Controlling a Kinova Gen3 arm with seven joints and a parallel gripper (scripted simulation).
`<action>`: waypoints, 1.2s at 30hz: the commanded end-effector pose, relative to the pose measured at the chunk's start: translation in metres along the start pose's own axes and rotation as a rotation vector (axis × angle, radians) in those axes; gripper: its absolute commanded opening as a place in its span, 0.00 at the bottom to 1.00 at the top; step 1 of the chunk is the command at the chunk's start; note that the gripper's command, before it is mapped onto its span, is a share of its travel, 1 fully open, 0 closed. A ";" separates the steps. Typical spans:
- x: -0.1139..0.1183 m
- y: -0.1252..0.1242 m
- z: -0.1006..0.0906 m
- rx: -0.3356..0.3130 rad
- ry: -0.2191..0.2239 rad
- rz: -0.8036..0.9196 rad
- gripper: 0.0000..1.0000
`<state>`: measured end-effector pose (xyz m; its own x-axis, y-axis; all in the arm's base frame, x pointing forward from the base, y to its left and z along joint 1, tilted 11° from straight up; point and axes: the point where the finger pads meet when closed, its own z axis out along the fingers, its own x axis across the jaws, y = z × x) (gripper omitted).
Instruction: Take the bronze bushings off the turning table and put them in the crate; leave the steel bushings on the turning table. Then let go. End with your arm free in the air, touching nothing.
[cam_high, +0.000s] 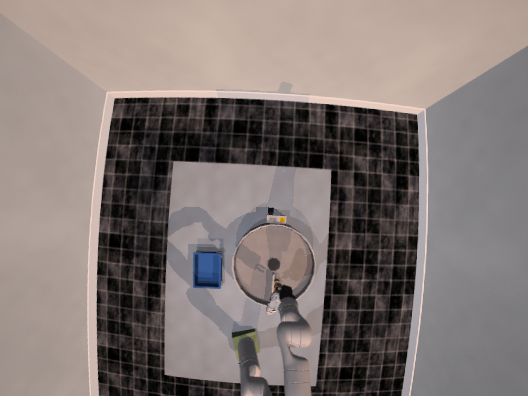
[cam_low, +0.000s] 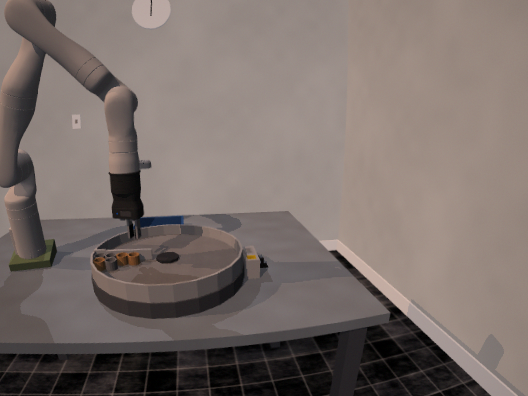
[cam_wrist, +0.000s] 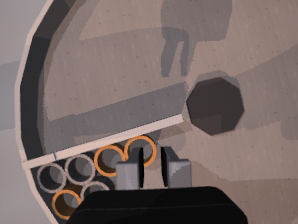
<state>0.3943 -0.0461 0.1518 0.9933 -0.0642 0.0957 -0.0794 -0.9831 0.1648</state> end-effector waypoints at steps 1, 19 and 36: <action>0.000 0.000 -0.001 0.000 0.002 0.000 0.40; 0.000 0.000 -0.001 0.000 0.002 0.000 0.40; 0.000 0.000 0.018 0.000 0.001 0.000 0.40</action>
<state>0.3974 -0.0489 0.1371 0.9927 -0.0636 0.1028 -0.0800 -0.9832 0.1642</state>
